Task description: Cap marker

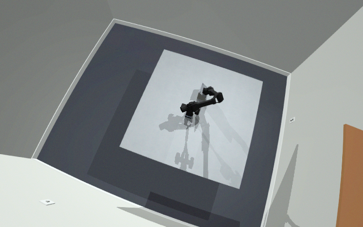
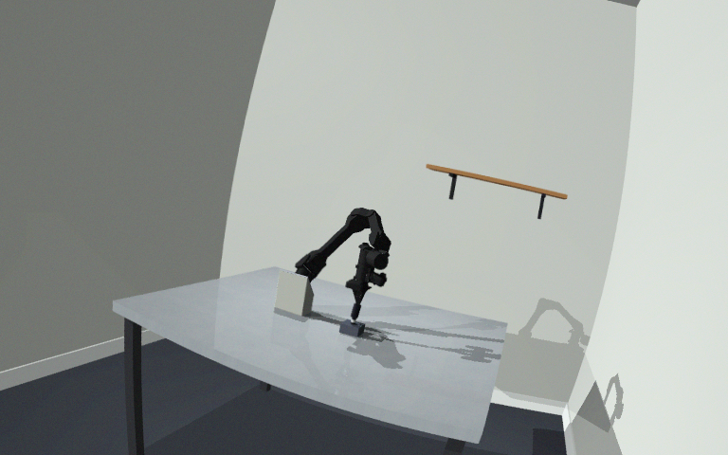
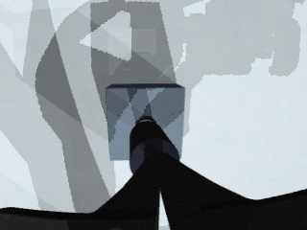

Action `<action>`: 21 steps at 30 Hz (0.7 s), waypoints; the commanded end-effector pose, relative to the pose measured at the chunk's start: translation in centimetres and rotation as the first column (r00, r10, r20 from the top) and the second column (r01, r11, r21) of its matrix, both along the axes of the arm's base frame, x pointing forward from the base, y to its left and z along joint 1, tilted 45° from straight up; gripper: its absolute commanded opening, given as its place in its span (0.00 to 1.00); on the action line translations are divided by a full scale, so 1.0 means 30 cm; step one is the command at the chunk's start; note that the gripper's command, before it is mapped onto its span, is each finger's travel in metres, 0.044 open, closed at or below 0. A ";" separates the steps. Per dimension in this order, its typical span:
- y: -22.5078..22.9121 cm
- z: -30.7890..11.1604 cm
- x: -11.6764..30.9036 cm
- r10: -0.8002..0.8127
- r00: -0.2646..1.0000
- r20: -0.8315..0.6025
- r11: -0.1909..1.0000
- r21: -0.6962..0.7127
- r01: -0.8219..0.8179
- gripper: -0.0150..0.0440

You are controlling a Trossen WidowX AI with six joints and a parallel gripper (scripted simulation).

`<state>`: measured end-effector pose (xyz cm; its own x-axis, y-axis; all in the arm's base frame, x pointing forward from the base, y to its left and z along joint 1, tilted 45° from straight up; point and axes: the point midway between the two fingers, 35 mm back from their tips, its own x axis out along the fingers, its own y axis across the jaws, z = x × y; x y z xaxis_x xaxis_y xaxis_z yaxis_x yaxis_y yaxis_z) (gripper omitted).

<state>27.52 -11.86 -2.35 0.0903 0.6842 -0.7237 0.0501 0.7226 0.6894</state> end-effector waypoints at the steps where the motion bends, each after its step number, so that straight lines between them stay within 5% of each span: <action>1: 0.022 -0.018 -0.002 -0.003 1.000 -0.004 1.000 0.008 0.004 0.25; 21: 0.015 -0.019 0.001 -0.007 1.000 0.002 1.000 -0.002 0.007 0.25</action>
<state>27.55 -11.37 -2.98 0.0959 0.6829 -0.7242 0.0534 0.7230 0.6888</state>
